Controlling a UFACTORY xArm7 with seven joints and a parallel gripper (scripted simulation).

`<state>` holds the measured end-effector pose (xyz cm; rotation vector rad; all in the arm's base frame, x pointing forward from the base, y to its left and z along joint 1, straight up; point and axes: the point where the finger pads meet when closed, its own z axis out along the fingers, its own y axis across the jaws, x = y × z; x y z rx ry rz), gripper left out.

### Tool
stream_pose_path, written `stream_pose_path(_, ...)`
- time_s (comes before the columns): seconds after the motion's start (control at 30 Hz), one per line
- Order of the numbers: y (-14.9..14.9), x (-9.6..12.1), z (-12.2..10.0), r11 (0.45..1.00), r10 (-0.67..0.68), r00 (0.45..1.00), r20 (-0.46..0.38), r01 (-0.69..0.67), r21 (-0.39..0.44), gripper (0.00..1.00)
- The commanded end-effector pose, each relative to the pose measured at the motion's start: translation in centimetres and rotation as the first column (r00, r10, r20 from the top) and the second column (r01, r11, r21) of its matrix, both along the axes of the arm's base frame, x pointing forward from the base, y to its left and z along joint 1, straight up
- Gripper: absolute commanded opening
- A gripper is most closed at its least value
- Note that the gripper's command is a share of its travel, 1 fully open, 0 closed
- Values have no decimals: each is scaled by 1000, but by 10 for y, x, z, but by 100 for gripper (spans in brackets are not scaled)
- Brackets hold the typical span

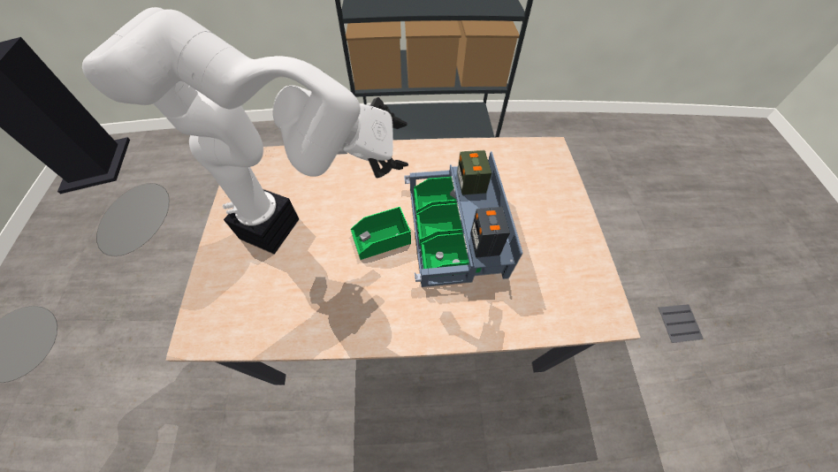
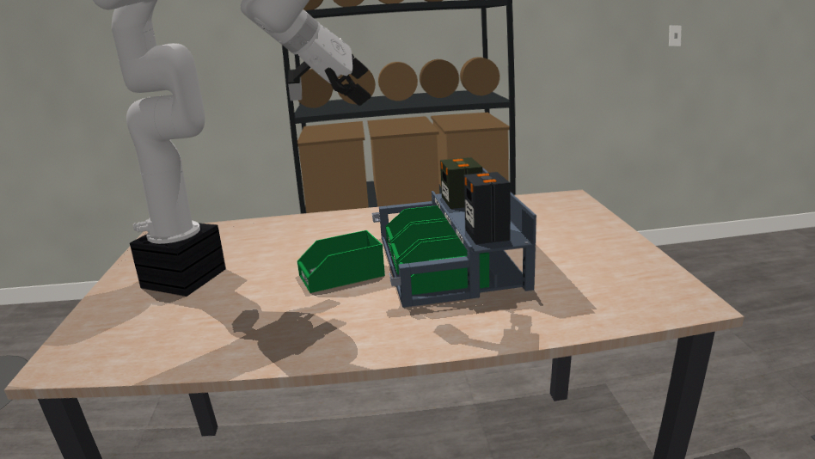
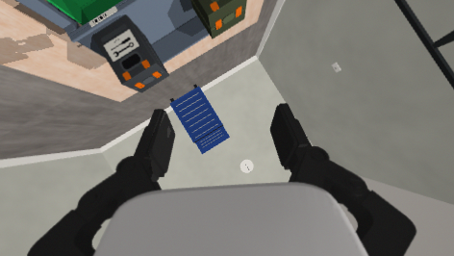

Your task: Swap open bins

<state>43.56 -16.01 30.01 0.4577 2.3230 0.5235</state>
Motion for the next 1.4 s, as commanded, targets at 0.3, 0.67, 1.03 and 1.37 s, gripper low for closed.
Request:
stream_pose_path(0.3, 4, 1, -7, 1000, 15, 999, -35, -15, -17, 100)
stream_pose_path(0.67, 7, 0, -15, 999, 27, 997, -70, -29, -31, 100)
stream_pose_path(1.03, 10, 0, -23, 998, 39, 994, -105, -43, -45, 100)
stream_pose_path(1.37, 12, -1, -31, 997, 49, 989, -139, -57, -58, 100)
